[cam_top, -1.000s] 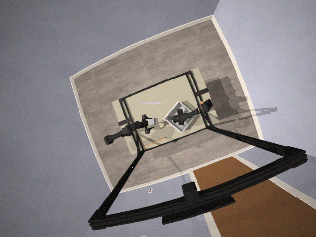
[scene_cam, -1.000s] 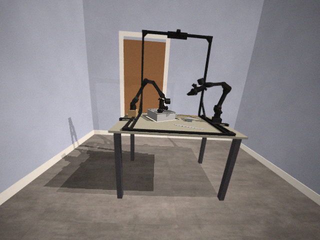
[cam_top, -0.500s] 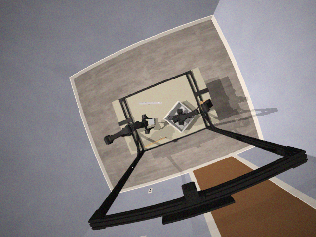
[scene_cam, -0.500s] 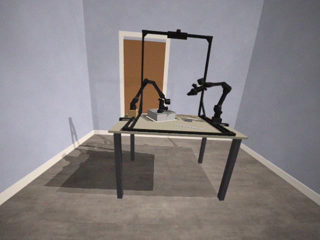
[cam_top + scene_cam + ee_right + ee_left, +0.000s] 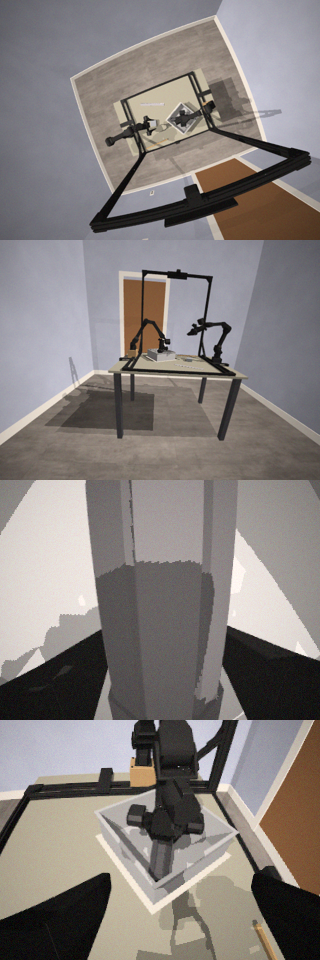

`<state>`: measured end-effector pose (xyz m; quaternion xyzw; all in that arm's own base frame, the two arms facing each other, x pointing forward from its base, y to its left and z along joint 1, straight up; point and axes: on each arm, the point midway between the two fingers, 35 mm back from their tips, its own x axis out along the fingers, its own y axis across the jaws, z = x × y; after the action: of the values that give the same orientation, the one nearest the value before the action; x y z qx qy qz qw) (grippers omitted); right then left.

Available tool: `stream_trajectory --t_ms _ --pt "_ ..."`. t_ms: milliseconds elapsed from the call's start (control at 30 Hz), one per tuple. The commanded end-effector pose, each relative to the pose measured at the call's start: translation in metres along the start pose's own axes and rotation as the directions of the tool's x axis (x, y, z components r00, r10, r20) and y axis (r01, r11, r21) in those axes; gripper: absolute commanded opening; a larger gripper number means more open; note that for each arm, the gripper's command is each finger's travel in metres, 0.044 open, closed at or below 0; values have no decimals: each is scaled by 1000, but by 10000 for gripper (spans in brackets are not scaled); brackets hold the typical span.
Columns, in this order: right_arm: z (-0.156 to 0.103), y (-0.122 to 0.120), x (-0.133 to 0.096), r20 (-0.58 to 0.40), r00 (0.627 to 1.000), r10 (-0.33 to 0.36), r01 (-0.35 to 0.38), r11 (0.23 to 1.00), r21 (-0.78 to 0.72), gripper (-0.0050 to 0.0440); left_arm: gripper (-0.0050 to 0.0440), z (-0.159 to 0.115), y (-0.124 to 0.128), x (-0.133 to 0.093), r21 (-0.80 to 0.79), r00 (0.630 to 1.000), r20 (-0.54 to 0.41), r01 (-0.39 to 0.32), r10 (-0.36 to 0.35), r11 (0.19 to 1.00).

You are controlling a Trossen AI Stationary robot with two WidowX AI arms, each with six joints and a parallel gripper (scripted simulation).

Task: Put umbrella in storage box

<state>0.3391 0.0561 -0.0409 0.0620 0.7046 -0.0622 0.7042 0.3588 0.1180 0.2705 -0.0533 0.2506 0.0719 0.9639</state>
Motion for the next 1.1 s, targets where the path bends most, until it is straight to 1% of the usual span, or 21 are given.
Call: stream_trajectory --t_ms 0,1067 --pt "0 0 0 1 1000 0 0 1000 3 284 400 1 0 0 7 1000 3 2 -2 1000" --pt "0 0 0 1 1000 0 0 1000 3 292 400 1 0 0 7 1000 3 2 -2 1000"
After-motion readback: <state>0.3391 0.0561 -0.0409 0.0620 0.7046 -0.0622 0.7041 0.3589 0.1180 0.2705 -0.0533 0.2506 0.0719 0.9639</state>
